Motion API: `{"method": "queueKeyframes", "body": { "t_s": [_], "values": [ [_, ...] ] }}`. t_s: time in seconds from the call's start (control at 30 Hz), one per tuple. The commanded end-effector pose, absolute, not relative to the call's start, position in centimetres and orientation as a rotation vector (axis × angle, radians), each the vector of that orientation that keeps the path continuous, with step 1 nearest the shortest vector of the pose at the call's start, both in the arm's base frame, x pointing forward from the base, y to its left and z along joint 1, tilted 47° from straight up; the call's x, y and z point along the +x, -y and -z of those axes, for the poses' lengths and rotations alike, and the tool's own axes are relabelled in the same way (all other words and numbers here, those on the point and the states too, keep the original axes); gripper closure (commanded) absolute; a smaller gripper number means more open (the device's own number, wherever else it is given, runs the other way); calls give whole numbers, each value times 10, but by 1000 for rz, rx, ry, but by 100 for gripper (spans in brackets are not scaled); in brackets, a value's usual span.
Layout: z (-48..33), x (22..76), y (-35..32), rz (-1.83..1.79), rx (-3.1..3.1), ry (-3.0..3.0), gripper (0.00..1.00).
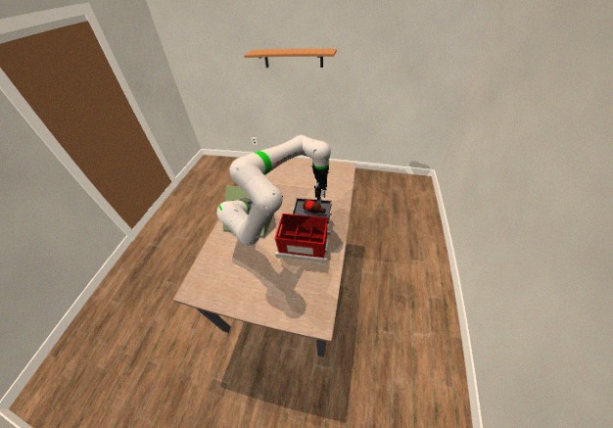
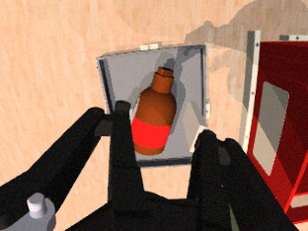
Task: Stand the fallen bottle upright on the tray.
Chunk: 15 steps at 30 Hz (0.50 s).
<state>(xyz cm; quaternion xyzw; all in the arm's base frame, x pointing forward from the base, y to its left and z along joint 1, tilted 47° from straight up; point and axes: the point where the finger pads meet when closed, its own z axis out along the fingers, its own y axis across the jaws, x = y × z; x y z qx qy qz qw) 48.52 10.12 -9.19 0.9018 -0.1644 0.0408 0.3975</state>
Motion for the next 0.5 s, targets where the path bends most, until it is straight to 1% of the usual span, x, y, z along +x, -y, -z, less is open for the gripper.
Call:
{"method": "queueKeyframes", "body": {
  "t_s": [0.0, 0.47],
  "values": [
    [98, 485, -95, -104, 2284, 416, 62],
    [125, 483, -66, -104, 2284, 416, 62]
  ]
}}
